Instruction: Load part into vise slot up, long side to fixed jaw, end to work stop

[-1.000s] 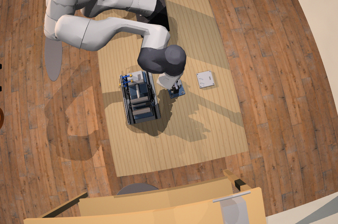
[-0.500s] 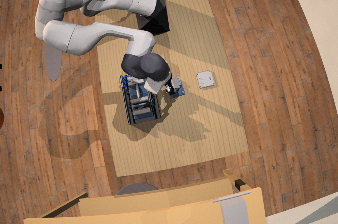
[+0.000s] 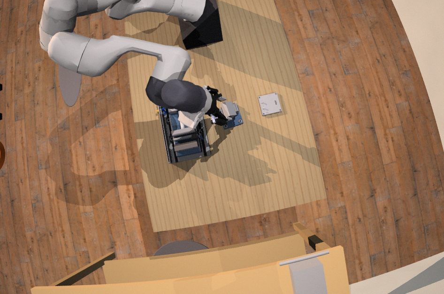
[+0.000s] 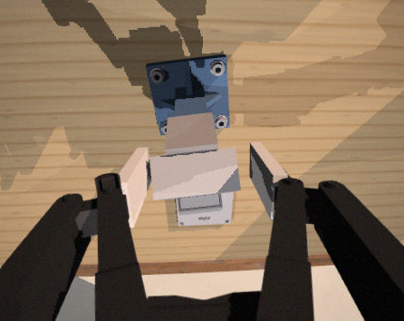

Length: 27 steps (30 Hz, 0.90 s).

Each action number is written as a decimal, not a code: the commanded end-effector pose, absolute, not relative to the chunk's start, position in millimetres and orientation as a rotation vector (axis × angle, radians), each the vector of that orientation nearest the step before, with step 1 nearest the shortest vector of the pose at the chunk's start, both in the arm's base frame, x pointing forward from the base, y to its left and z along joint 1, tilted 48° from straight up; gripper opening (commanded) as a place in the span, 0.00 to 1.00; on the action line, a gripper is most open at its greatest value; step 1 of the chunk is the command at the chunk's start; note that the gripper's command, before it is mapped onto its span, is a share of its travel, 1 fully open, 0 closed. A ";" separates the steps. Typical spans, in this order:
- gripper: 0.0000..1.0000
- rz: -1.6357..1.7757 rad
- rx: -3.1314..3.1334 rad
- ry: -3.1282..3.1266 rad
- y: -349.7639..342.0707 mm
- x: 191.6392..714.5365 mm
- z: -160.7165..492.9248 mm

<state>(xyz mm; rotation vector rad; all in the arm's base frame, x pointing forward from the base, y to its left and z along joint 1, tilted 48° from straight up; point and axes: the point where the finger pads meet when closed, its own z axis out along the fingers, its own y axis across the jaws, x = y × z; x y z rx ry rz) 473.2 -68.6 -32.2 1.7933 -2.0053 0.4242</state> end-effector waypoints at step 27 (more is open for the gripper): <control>0.51 0.151 2.011 -2.119 -66.4 476.9 -33.0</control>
